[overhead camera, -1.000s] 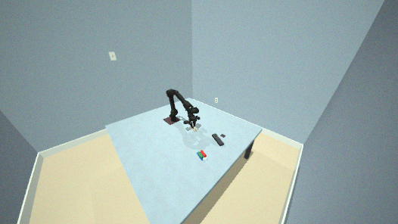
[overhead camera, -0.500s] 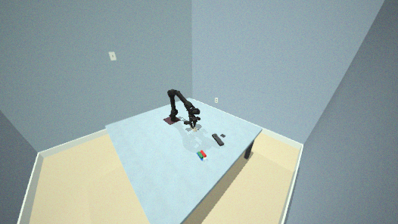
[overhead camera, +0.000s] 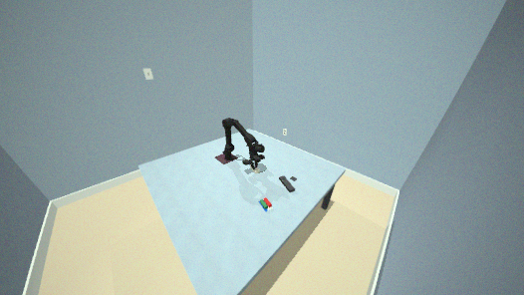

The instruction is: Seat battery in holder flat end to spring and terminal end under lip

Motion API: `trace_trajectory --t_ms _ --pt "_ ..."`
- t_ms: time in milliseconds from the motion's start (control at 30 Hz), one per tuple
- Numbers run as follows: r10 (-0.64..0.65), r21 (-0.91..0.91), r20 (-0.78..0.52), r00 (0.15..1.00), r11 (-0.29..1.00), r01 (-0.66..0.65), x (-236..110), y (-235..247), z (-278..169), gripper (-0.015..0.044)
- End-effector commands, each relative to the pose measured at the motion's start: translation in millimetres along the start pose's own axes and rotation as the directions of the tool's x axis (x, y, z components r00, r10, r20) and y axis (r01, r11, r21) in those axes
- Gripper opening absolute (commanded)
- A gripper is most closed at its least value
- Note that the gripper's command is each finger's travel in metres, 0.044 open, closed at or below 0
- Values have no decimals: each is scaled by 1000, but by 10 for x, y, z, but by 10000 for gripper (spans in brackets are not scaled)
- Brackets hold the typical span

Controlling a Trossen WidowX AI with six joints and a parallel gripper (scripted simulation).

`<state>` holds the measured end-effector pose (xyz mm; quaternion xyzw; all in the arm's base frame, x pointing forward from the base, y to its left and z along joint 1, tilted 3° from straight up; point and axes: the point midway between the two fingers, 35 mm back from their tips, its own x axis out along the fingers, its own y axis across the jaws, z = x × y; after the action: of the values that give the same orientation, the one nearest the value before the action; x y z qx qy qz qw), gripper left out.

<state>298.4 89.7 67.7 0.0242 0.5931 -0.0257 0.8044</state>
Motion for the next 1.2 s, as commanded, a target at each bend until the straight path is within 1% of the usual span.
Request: trace_trajectory --t_ms 0,1167 --pt "0 -7 -43 999 1000 0 34 3 -33 83" --pt "-7 7 -243 970 1000 9 61 -2 19 83"
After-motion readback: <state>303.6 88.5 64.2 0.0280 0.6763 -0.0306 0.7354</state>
